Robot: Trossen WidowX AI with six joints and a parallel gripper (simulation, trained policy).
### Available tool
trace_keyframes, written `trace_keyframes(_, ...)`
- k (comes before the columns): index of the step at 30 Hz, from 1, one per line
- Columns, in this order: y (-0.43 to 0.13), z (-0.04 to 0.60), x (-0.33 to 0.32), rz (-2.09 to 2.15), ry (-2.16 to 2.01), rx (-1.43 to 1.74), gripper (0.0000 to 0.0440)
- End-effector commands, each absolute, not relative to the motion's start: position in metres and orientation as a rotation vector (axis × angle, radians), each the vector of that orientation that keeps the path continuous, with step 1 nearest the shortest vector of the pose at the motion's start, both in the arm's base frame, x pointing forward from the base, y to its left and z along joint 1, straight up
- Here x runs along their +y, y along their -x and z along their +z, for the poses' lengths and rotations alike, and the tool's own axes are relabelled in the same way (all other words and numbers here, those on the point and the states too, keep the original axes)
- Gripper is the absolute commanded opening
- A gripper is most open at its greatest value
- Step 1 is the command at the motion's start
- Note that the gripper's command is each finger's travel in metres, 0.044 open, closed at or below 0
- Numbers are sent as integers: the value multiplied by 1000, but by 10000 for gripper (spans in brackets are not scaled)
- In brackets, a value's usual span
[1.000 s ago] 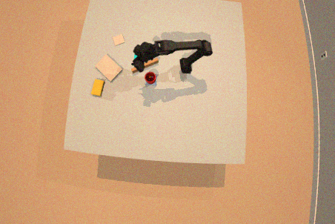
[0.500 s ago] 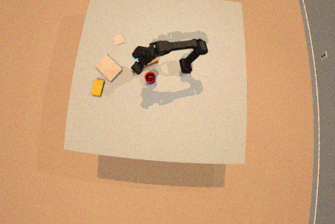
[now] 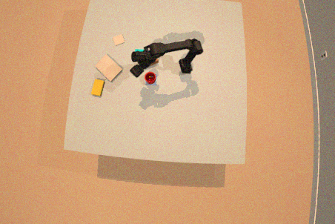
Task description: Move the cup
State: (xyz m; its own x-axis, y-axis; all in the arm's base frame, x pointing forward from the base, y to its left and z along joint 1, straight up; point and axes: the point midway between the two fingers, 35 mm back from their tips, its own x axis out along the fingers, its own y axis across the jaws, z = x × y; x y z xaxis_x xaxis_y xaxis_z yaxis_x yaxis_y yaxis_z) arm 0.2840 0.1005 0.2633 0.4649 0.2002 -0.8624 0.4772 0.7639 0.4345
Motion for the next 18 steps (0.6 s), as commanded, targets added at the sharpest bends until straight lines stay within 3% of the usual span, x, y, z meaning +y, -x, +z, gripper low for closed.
trace_keyframes(1,-282,257,102,-237,-716,1145,122)
trace_keyframes(18,-262,224,94,-446,-664,1352,142)
